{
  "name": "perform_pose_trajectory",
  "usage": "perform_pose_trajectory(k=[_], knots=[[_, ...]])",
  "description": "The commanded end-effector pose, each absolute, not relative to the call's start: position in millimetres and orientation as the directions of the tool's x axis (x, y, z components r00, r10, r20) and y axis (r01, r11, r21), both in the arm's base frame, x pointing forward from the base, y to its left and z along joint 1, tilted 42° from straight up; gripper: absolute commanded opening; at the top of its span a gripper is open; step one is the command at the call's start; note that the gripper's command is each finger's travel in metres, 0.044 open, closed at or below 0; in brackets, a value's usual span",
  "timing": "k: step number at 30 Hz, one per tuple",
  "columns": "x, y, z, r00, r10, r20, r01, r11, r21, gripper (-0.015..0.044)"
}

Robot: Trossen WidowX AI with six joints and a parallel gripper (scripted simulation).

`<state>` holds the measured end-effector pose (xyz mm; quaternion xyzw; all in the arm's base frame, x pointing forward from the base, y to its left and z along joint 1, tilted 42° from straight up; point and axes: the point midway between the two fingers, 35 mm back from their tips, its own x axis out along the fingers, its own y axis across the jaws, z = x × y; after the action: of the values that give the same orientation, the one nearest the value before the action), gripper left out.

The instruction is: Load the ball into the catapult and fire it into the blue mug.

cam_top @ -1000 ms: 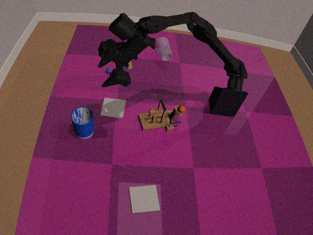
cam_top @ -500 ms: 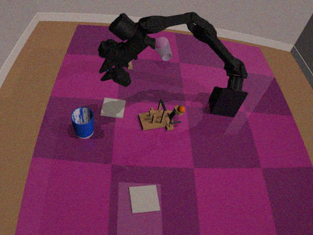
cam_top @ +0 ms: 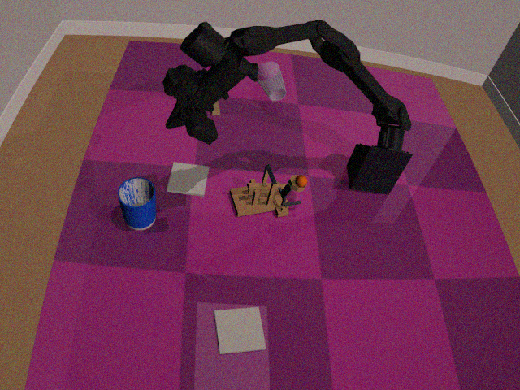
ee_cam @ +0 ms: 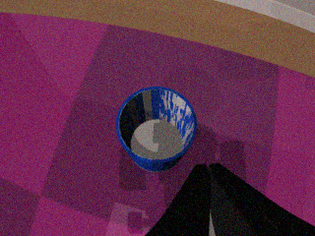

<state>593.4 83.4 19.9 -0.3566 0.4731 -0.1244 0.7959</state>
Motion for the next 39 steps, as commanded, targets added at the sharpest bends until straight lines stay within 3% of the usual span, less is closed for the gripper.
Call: perform_pose_trajectory(k=[1, 20, 39], knots=[[593, 84, 20, 0.521, -0.539, -0.661, -0.143, 0.709, -0.690, 0.0000], [497, 111, -58, 0.343, -0.650, -0.678, -0.613, 0.392, -0.686, 0.0000], [387, 112, -100, 0.237, -0.786, -0.571, -0.931, -0.015, -0.365, 0.0000]])
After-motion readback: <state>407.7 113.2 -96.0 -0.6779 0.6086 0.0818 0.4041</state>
